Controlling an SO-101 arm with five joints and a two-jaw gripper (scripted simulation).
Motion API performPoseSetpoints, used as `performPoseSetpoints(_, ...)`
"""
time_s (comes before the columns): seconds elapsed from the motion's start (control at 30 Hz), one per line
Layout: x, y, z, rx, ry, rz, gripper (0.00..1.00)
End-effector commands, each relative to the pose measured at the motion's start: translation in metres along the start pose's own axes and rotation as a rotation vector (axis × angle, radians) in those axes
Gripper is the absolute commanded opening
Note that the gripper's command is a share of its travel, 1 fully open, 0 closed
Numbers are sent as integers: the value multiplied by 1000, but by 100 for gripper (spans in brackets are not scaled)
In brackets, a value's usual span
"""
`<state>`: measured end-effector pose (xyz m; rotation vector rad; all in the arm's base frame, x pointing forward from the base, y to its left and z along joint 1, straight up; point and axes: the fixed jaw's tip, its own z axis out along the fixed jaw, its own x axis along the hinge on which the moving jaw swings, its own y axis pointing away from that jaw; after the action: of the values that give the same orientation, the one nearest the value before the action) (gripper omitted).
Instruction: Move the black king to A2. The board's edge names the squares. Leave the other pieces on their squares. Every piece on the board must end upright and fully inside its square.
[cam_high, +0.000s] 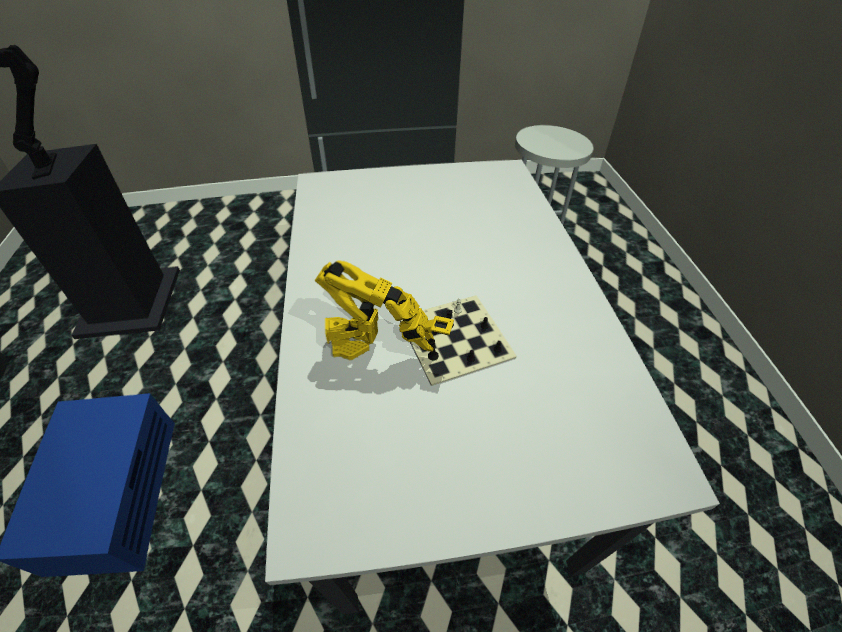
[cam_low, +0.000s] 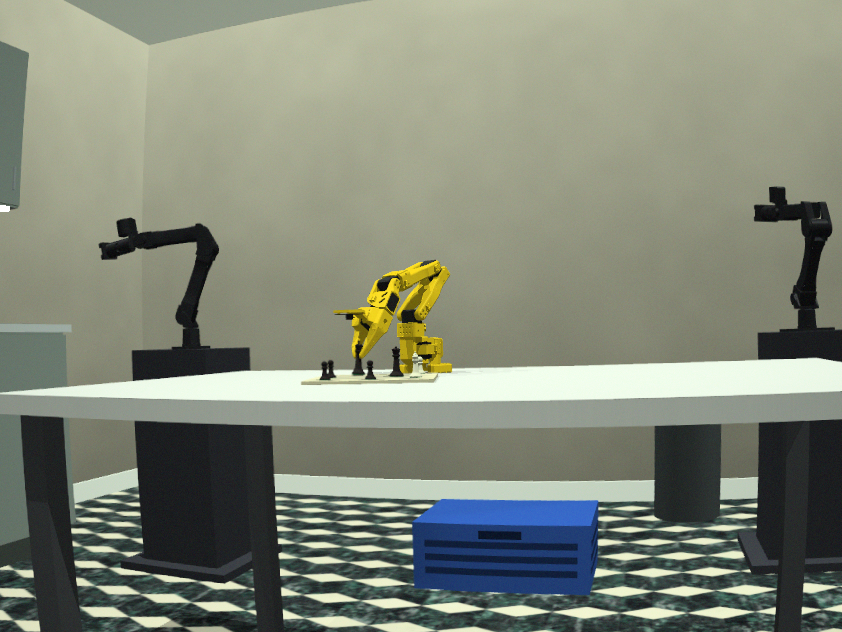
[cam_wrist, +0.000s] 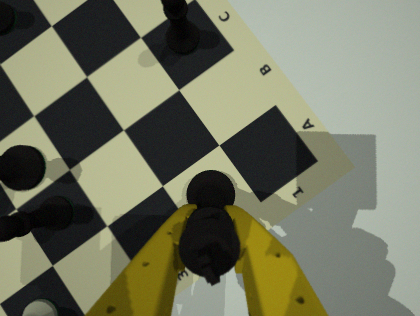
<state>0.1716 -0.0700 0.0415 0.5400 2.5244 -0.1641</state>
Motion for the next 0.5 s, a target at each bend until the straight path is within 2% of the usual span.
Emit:
performPoseSetpoints(0.0,7,1,3,-4,26,-13,0)
performPoseSetpoints(0.47,7,1,3,-4,26,-13,9)
